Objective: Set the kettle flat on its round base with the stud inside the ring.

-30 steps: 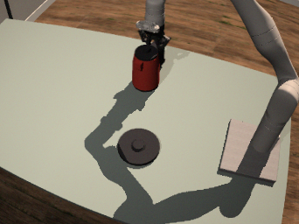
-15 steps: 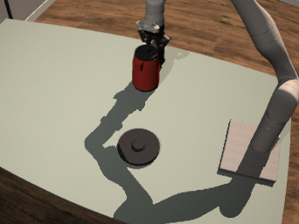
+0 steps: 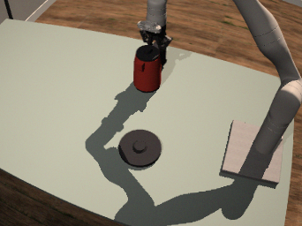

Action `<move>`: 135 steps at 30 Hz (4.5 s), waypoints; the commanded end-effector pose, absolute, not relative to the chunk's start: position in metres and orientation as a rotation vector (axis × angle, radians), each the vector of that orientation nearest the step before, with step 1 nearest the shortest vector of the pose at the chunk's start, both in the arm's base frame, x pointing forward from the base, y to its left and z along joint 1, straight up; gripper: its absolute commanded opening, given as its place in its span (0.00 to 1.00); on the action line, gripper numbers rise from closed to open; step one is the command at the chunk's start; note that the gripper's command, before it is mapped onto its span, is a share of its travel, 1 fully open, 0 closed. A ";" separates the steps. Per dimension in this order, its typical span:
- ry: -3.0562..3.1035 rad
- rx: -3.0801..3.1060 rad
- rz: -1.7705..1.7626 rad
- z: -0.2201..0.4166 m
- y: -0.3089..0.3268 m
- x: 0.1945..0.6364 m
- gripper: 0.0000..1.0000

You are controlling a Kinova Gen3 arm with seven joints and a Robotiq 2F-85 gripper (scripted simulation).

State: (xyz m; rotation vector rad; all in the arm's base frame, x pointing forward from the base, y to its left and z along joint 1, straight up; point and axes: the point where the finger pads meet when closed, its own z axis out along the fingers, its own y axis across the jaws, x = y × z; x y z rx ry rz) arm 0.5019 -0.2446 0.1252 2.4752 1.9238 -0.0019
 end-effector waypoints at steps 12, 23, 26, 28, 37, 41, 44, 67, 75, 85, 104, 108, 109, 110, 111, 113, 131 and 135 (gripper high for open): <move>1.923 2.474 -0.001 0.130 -0.245 0.502 0.00; 1.923 2.474 -0.001 0.146 -0.245 0.502 0.00; 1.923 2.474 -0.001 0.152 -0.244 0.502 0.00; 1.923 2.474 -0.001 0.152 -0.244 0.502 0.00; 1.923 2.474 -0.001 0.166 -0.244 0.502 0.00; 1.923 2.474 -0.001 0.170 -0.244 0.502 0.00; 1.923 2.474 -0.001 0.171 -0.244 0.502 0.00; 1.923 2.474 -0.001 0.173 -0.244 0.502 0.00; 1.923 2.474 -0.001 0.173 -0.244 0.502 0.00; 1.923 2.474 -0.001 0.173 -0.244 0.502 0.00; 1.923 2.474 -0.001 0.173 -0.242 0.502 0.00; 1.923 2.474 -0.001 0.173 -0.240 0.501 0.00; 1.923 2.474 -0.001 0.173 -0.240 0.501 0.00; 1.923 2.474 -0.001 0.173 -0.239 0.501 0.00; 1.923 2.474 -0.001 0.173 -0.238 0.501 0.00; 1.923 2.474 -0.001 0.173 -0.238 0.501 0.00; 1.923 2.474 -0.001 0.173 -0.217 0.497 0.00; 1.923 2.474 -0.001 0.173 -0.208 0.495 0.00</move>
